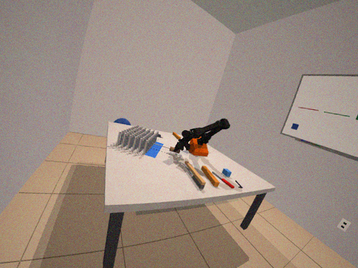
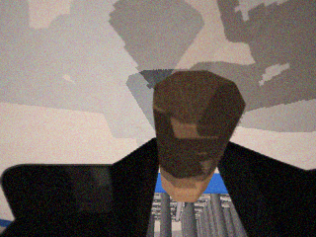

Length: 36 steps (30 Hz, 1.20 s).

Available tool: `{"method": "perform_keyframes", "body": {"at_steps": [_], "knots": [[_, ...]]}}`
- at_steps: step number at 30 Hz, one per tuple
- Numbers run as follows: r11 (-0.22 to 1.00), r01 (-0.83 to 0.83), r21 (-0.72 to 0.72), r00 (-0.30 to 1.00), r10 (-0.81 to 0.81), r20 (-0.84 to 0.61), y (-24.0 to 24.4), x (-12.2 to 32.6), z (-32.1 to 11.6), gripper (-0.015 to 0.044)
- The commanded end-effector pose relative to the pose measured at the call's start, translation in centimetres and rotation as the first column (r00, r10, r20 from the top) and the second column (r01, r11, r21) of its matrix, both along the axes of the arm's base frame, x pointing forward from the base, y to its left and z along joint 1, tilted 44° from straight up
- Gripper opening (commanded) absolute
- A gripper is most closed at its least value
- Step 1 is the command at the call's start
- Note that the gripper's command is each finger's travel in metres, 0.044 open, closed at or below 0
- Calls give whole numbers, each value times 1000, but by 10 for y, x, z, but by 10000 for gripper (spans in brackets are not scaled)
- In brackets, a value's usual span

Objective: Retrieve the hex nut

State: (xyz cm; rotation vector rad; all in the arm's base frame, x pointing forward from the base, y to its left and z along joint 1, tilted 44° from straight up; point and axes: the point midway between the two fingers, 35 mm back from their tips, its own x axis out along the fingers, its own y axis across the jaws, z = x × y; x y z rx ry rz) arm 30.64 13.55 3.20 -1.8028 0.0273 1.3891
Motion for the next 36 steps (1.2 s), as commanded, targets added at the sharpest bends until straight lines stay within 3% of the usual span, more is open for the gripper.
{"method": "perform_keyframes", "body": {"at_steps": [1,36], "knots": [[1000,-4,2,1000,4,9,0,4,1,0],[1000,-5,1,1000,5,11,-7,24,-7,0]]}}
